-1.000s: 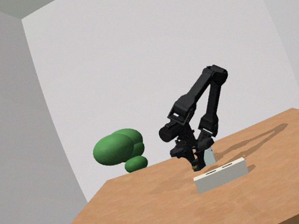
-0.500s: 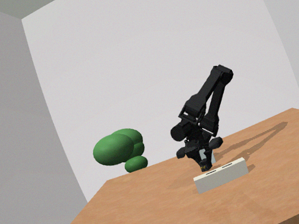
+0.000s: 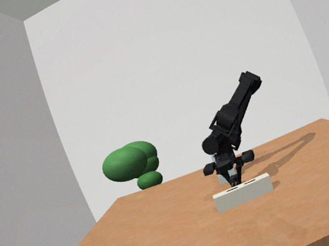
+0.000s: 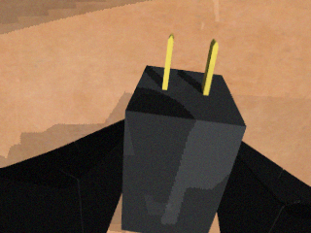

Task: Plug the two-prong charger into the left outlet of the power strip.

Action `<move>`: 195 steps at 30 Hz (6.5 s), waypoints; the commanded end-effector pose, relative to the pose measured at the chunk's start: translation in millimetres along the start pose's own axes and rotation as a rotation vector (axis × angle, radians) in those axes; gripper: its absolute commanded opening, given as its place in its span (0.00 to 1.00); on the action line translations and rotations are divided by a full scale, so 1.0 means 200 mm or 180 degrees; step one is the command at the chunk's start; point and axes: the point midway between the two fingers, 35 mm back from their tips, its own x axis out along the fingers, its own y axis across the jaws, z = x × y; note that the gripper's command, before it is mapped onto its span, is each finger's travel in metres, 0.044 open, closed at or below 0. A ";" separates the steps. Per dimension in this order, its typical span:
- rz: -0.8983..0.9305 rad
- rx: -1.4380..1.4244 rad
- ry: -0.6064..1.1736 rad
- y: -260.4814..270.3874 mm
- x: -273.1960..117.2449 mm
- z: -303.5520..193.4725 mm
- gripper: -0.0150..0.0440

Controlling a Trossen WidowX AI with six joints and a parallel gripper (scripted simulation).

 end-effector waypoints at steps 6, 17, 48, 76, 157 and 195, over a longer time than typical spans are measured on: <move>0.0003 -0.0384 0.0016 0.08 0.05 -0.04 0.25; 0.0006 -0.0711 0.0019 0.15 0.08 -0.06 0.25; 0.0009 -0.0834 0.0016 0.23 0.08 0.10 0.25; 0.0011 -0.0872 0.0016 0.25 0.08 0.16 0.25; 0.0011 -0.0873 0.0014 0.27 0.08 0.20 0.25; 0.0011 -0.0875 0.0013 0.28 0.08 0.25 0.25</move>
